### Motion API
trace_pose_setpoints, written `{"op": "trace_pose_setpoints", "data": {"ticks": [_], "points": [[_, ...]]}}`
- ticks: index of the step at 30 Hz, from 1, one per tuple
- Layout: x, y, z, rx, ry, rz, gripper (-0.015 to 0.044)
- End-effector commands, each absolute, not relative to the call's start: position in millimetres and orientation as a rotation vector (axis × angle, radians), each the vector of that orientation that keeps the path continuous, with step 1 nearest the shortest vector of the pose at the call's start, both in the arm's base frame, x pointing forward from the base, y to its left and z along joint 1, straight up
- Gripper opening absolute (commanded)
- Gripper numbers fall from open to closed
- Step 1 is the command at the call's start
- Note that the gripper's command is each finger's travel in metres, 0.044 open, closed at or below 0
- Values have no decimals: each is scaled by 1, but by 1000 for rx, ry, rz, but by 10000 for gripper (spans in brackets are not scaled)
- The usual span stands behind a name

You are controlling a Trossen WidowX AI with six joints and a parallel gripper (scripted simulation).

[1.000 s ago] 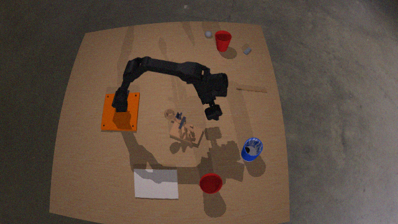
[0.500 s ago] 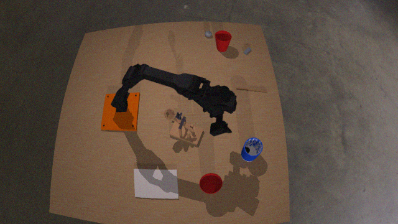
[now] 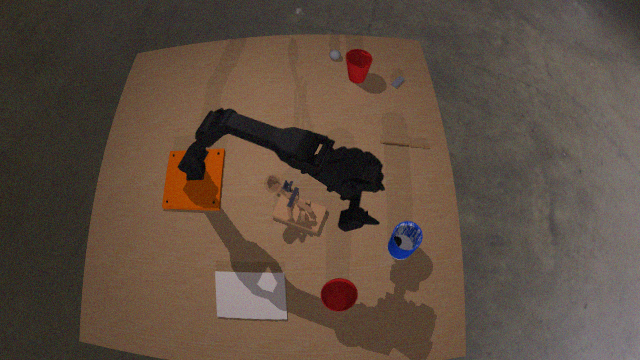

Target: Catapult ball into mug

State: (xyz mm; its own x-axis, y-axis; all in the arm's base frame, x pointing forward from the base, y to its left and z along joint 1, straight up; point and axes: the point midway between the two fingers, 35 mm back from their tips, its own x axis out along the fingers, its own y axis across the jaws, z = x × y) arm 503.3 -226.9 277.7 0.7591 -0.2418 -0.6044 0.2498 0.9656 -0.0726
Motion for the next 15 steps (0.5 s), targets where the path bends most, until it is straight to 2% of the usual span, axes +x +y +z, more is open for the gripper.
{"op": "trace_pose_setpoints", "data": {"ticks": [1, 15], "points": [[504, -228, 283, 16, 641, -269, 440], [504, -228, 280, 13, 650, -269, 440]]}}
